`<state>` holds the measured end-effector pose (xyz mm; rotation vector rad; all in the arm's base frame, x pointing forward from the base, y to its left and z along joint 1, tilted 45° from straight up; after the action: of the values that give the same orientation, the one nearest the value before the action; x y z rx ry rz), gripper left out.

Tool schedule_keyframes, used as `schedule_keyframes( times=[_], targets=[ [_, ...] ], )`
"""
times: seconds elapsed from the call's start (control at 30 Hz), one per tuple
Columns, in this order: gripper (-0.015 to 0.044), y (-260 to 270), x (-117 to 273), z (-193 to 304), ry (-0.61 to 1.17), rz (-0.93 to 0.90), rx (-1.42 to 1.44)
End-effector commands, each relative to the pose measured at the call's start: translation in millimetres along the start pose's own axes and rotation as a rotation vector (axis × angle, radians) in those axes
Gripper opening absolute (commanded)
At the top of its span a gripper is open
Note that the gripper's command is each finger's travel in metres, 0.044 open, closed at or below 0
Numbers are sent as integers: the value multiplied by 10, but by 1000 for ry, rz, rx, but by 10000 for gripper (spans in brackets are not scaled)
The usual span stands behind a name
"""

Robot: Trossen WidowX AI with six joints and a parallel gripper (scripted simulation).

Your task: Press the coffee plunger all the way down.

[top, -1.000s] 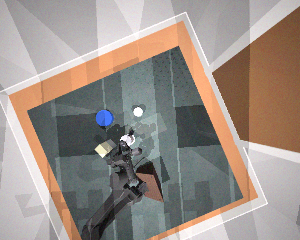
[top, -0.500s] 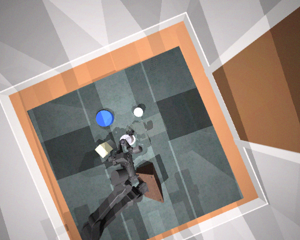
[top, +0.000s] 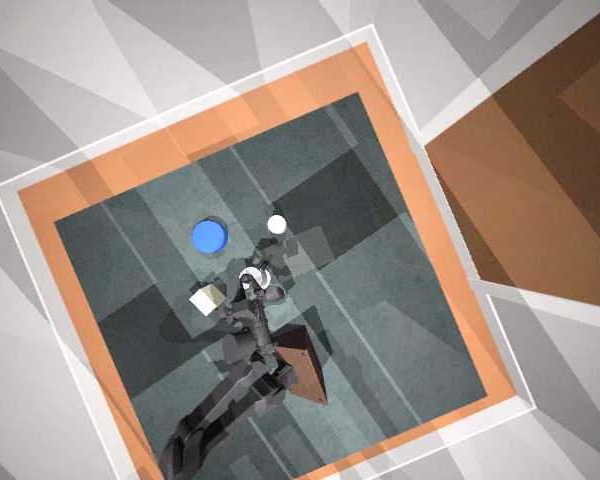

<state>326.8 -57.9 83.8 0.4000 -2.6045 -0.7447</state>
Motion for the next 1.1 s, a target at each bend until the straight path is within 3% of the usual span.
schedule_keyframes(
  times=[0.0,1.07],
  targets=[
    [127,56,-81,254,79,-33,-58],
    [127,10,-107,218,79,-34,-58]
  ],
)
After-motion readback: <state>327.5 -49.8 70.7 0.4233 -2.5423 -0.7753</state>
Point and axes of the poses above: the point midway between the two fingers, 35 mm back from their tips, its own x axis back along the fingers, its own y axis across the jaws, z = x × y, the point moved 2 cm from there along x, back along the fingers, and after that the axes turned 8 degrees about x, right-handed, at the moved point
